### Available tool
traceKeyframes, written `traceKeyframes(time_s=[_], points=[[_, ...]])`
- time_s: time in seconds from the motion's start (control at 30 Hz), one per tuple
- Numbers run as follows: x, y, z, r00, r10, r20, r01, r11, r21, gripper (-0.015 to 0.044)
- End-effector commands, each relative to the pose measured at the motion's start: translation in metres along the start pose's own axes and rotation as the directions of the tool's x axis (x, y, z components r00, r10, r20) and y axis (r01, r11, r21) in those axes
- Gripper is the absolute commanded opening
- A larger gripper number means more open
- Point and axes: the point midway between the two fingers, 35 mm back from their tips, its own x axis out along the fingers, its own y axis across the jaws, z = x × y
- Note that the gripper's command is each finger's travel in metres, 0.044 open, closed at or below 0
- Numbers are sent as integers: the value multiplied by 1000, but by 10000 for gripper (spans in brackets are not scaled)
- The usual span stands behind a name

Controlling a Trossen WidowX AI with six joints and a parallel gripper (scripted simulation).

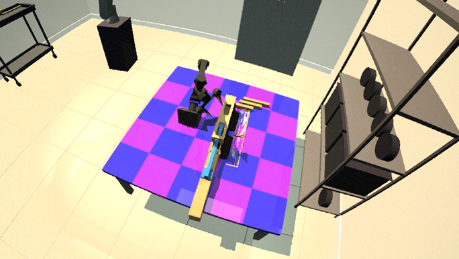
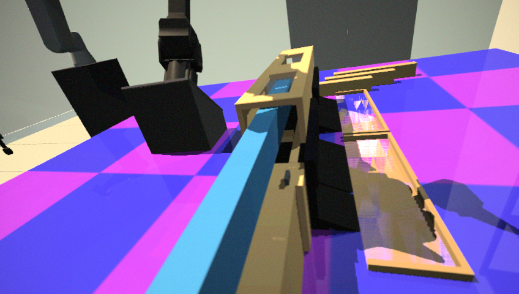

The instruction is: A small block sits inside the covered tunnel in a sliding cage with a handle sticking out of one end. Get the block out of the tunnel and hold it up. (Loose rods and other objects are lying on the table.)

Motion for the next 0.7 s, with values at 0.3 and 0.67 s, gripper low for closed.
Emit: traceKeyframes(time_s=[0.3, 0.67], points=[[-8, 31, -217, 814, -124, -568, -226, 833, -505, 440], [-84, 20, -352, 448, -266, -854, -623, 592, -512, 440]])
